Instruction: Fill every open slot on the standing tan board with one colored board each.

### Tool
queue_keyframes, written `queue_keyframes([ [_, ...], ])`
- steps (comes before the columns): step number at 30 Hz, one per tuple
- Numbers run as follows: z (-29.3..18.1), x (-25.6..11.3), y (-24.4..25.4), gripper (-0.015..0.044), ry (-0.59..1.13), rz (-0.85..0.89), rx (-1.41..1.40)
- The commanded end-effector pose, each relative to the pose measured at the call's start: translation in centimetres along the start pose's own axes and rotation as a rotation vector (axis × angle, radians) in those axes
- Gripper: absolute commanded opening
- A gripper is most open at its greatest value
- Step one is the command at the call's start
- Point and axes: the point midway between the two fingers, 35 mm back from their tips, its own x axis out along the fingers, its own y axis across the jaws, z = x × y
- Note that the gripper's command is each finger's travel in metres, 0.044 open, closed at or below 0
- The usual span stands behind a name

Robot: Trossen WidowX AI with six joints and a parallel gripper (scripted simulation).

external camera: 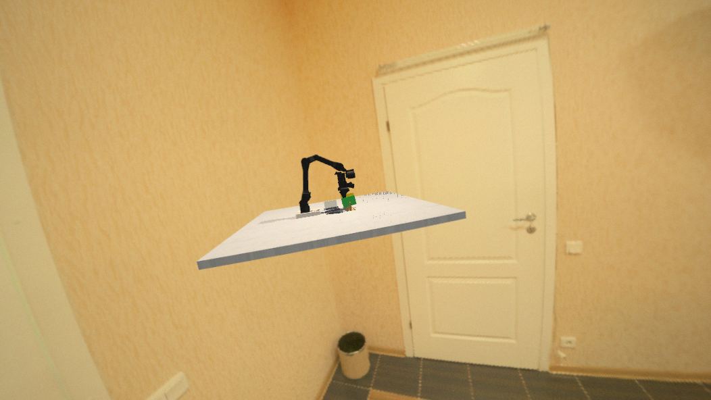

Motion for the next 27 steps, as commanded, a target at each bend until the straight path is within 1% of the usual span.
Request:
queue_keyframes([
  [1, -0.13, 0.15, -0.1, 0.0, 0.005, -0.002, -0.011],
  [27, -0.2, 0.15, 0.07, 0.0, 0.005, -0.002, -0.004],
])
